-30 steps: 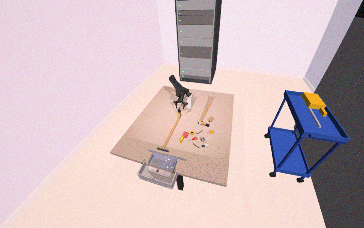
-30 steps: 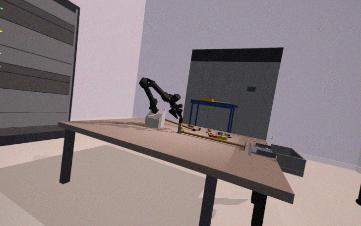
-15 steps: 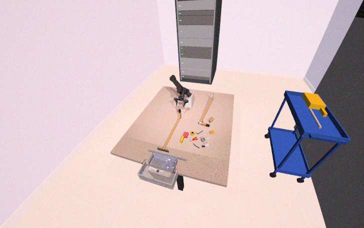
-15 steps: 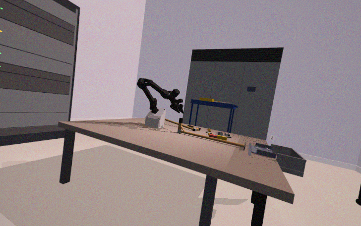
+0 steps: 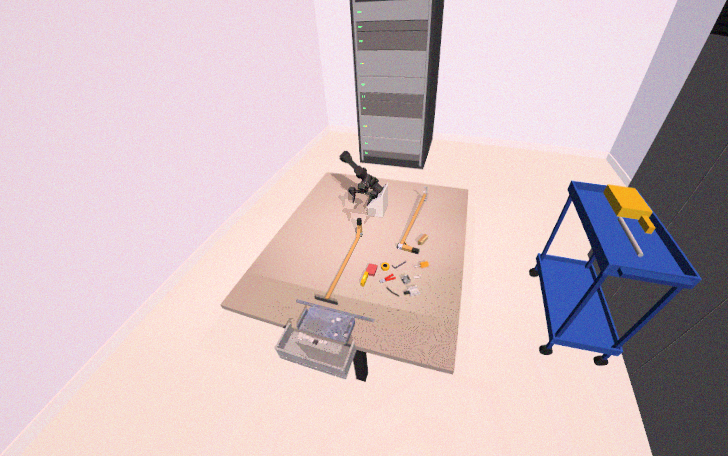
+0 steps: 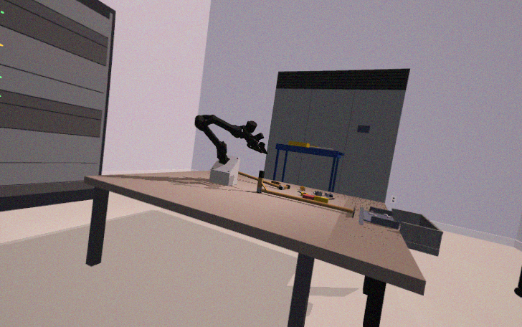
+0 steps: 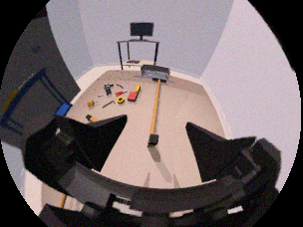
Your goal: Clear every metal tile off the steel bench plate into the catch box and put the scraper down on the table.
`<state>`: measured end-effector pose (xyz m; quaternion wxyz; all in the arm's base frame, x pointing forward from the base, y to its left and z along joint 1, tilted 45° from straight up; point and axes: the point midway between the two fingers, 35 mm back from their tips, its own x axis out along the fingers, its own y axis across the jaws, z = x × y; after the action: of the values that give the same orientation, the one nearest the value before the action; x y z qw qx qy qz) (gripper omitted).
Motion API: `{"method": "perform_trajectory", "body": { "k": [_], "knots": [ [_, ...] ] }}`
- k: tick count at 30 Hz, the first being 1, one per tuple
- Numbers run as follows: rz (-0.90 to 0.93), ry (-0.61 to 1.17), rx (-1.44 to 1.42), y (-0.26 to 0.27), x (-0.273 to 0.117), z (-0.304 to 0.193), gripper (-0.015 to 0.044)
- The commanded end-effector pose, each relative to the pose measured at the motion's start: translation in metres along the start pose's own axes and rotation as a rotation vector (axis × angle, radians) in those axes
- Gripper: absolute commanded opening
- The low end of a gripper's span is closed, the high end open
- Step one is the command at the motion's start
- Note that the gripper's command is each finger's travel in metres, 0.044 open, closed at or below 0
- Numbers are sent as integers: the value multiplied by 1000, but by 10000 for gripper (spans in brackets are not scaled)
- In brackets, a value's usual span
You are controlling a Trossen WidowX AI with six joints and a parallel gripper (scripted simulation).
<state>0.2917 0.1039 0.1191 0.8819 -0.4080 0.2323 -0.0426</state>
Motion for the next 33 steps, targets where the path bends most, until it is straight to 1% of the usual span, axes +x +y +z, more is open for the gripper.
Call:
{"method": "perform_trajectory", "body": {
  "k": [1,17,33],
  "knots": [
    [-2,-47,-1,-1,-11,14,440],
    [12,-231,5,-2,-64,55,440],
    [43,-396,33,-8,-120,82,440]
  ]
}}
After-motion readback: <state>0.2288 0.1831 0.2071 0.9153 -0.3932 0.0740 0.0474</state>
